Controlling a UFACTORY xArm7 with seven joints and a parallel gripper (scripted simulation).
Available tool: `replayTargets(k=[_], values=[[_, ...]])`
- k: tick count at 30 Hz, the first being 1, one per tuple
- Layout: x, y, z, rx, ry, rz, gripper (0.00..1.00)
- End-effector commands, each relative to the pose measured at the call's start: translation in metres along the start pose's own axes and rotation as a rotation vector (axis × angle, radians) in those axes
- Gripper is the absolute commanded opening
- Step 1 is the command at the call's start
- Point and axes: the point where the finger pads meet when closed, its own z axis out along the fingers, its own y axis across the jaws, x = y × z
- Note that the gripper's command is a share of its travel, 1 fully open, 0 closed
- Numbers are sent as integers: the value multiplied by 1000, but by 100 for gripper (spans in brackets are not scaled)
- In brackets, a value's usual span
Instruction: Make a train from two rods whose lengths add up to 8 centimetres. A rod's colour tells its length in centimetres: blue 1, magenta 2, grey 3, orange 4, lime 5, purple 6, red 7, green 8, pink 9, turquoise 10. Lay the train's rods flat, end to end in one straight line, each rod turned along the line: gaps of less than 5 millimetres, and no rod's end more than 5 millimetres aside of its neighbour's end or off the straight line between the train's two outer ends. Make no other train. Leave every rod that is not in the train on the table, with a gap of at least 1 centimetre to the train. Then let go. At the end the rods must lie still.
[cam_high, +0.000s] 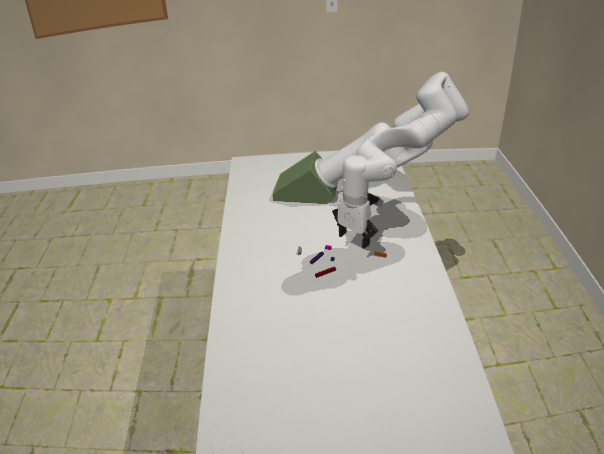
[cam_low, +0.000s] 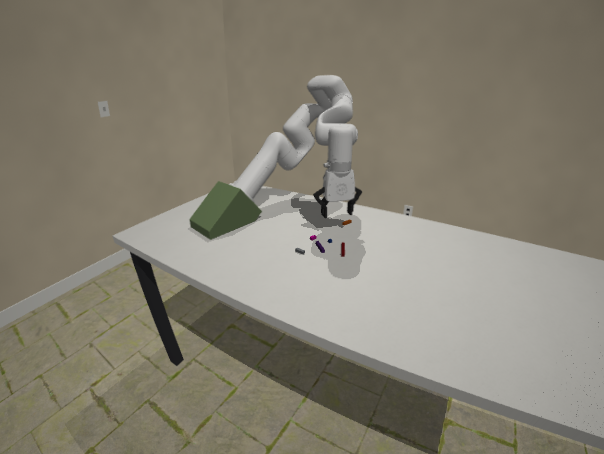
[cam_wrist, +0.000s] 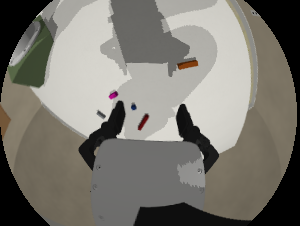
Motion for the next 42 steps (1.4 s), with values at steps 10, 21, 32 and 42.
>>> replayTargets(k=[10,21,32,42], values=[[-1,0,-2,-1,-4,0,100],[-4,-2,-2,-1,-4,-19,100],[-55,-43,-10,-1,-4,-326,100],[-55,-43,-10,-1,-4,-326,24]])
